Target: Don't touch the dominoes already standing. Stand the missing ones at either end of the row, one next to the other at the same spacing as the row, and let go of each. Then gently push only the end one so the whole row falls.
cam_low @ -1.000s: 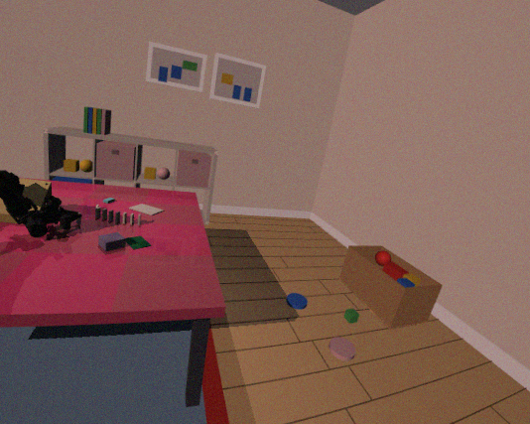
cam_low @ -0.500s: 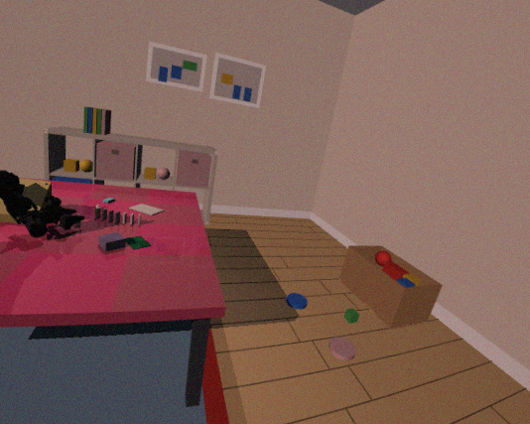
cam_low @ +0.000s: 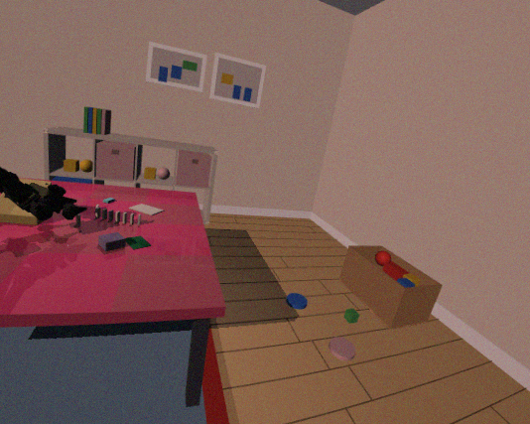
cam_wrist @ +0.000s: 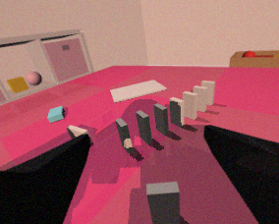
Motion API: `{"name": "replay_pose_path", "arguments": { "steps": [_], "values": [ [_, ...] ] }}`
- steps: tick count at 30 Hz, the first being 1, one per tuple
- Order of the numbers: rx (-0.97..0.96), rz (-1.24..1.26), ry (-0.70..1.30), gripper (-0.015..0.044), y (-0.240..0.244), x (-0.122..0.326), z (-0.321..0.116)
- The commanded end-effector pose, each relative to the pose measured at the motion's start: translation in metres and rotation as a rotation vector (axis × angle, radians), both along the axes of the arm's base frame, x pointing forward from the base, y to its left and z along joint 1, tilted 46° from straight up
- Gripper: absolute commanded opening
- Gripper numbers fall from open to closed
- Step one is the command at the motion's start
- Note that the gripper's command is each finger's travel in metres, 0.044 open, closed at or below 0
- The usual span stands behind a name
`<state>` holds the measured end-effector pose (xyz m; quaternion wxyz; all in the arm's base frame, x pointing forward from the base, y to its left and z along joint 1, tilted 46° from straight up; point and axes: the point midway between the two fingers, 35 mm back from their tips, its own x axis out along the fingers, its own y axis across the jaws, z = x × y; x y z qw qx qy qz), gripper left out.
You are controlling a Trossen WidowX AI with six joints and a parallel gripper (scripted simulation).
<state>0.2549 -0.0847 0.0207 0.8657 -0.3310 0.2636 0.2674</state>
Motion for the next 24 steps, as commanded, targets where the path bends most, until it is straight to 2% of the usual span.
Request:
{"name": "replay_pose_path", "arguments": {
  "steps": [1,6,11,18,21,24],
  "values": [
    [0.01,-0.055,0.192,0.044,0.007,0.013,-0.01],
    [-0.072,-0.222,0.517,0.044,0.015,0.024,-0.022],
    [-0.262,-0.444,0.722,0.044,0.015,0.029,-0.016],
    [-0.638,-0.612,0.847,0.044,0.026,0.02,0.001],
    [-0.83,-0.658,0.828,0.044,0.032,0.02,0.015],
    [-0.92,-0.672,0.801,0.044,0.035,0.022,0.023]
  ]
}}
